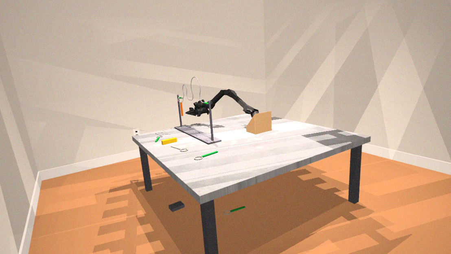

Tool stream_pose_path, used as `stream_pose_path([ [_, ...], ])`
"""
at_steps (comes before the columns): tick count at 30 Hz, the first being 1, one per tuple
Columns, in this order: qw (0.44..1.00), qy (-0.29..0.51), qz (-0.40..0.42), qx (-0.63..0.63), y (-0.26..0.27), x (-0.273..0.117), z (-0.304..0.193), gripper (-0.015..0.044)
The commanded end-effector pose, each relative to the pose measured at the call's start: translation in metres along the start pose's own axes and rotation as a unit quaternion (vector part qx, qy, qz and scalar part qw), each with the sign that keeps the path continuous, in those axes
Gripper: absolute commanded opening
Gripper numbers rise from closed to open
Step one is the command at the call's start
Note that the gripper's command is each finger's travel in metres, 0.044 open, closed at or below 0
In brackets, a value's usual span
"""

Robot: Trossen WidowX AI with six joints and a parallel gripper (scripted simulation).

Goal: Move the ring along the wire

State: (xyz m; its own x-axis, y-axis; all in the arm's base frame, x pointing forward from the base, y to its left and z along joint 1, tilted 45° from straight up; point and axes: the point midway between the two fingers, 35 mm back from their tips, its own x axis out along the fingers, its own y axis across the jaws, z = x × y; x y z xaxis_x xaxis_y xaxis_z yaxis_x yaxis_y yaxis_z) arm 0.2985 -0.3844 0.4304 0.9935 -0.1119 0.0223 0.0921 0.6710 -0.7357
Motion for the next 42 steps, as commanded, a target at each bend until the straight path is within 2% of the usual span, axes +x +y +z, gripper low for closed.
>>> stream_pose_path([
  [1,1.000,0.000,0.000,0.002,0.000,0.008,0.000,0.0160],
  [42,1.000,-0.002,-0.001,0.003,0.000,0.070,0.001,0.0160],
])
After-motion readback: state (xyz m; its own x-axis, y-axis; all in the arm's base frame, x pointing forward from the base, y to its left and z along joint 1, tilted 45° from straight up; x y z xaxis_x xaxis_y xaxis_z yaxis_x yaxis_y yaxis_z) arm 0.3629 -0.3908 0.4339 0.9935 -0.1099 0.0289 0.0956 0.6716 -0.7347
